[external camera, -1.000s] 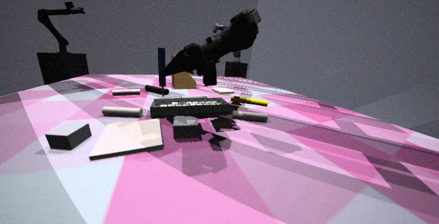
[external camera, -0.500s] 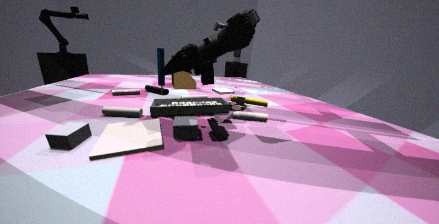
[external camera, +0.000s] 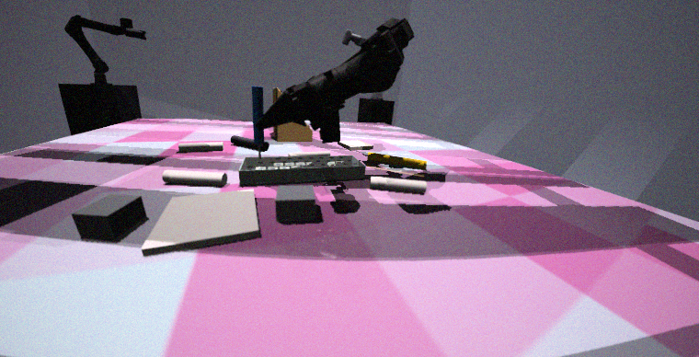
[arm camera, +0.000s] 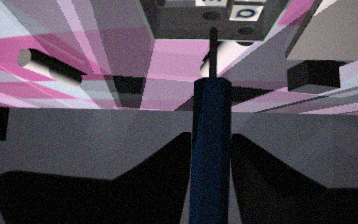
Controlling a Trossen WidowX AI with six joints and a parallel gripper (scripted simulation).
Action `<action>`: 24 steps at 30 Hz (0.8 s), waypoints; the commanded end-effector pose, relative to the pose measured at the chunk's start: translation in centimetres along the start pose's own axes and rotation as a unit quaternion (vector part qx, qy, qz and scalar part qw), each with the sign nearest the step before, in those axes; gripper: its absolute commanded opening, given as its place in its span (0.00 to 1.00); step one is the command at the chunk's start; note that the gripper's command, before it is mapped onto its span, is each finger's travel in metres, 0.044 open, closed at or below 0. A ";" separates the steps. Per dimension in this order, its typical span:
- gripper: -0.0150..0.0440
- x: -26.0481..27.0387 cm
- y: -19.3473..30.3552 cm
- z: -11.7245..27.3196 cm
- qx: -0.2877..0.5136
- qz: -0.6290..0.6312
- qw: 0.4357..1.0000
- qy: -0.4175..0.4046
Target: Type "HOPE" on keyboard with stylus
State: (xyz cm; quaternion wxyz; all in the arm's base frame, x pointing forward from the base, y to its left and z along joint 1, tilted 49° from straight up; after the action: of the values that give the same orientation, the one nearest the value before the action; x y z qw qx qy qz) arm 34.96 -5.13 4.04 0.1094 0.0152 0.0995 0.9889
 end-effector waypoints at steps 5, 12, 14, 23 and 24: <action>0.39 0.2 -0.3 -0.3 0.002 -0.001 1.000 -0.003; 0.39 0.2 -0.5 -0.5 0.002 -0.001 1.000 -0.003; 0.39 0.3 -0.6 -0.6 0.002 -0.001 1.000 -0.003; 0.39 0.3 -1.0 -0.8 0.001 -0.001 1.000 -0.003; 0.39 0.3 -1.0 -0.8 0.001 -0.001 1.000 -0.003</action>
State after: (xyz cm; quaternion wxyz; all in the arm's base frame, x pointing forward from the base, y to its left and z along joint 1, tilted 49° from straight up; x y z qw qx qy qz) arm 34.85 -4.33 3.32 0.1090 0.0164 0.0999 0.9889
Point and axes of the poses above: the point midway between the two fingers, 35 mm back from their tips, its own z axis back along the fingers, its own x axis across the jaws, y = z × x, the point moved 9 cm from there along z, back along the fingers, and after that the axes turned 9 degrees about -z, right-handed, at the moved point
